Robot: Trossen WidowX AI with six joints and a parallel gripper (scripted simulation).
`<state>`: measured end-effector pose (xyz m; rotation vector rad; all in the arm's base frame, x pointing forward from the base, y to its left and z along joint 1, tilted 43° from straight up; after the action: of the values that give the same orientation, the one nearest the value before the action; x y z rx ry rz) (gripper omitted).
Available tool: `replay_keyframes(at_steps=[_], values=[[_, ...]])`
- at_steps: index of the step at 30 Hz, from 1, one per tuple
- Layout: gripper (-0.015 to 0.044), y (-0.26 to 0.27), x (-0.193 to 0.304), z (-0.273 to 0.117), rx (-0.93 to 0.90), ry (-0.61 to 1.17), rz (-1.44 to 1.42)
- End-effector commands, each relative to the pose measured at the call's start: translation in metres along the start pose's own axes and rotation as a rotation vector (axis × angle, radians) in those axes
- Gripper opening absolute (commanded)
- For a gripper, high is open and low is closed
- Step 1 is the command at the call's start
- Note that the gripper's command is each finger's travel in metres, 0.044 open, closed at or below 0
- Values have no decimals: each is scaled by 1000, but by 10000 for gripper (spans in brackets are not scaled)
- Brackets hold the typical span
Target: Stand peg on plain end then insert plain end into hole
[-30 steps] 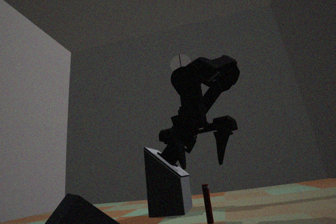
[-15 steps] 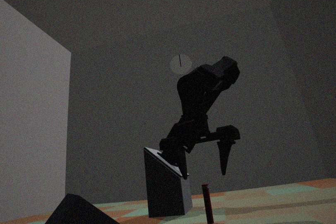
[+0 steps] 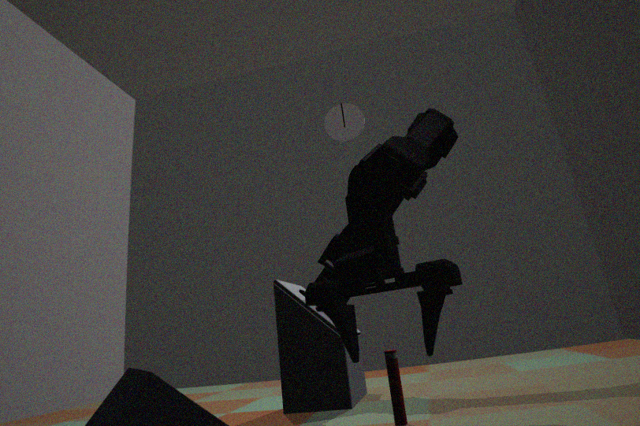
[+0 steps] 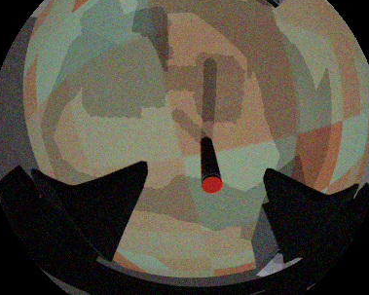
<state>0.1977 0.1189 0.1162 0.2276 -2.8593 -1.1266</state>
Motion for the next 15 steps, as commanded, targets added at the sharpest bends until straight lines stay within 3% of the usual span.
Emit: replay_keyframes(at_steps=[1, 15], values=[[440, -2, 1, 8, 4, 3, 8], [440, -1, 4, 31, -1, 3, 9]])
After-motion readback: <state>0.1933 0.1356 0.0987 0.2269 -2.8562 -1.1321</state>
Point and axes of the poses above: the point midway between the two fingers, 35 mm back from their tips, its own z axis out along the fingers, its own y axis across the jaws, x = y × z, the point moved 8 cm from there along -z, back along the fingers, and after that the axes turned 12 degrees about -z, right-handed, at the moved point
